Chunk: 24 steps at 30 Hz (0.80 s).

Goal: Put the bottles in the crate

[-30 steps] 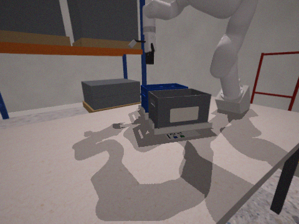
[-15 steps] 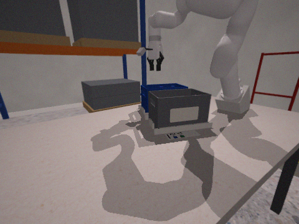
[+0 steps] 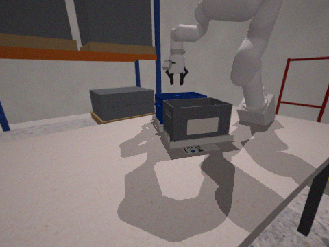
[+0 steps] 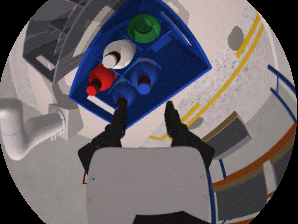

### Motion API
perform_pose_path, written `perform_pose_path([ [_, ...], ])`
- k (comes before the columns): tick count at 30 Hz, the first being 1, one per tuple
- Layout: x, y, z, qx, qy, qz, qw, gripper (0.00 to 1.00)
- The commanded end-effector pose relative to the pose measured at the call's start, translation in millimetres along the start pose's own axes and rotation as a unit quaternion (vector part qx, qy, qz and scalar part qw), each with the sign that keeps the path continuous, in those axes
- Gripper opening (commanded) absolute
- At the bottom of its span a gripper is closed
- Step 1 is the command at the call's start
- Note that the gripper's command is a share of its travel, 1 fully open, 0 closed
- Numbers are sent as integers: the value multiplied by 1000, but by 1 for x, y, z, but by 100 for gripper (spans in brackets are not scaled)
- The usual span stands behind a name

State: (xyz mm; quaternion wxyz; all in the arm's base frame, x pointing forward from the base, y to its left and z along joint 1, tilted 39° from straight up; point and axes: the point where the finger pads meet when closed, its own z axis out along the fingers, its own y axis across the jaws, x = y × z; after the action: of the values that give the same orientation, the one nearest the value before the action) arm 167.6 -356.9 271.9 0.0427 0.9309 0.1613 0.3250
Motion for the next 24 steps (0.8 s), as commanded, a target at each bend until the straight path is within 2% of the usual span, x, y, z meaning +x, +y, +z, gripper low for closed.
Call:
perform_pose_path([
  [1, -7, -1, 6, -3, 2, -5, 1000, 65],
  [11, -7, -1, 6, -3, 2, -5, 1000, 65],
  [24, -7, -1, 23, -3, 2, -5, 1000, 65],
])
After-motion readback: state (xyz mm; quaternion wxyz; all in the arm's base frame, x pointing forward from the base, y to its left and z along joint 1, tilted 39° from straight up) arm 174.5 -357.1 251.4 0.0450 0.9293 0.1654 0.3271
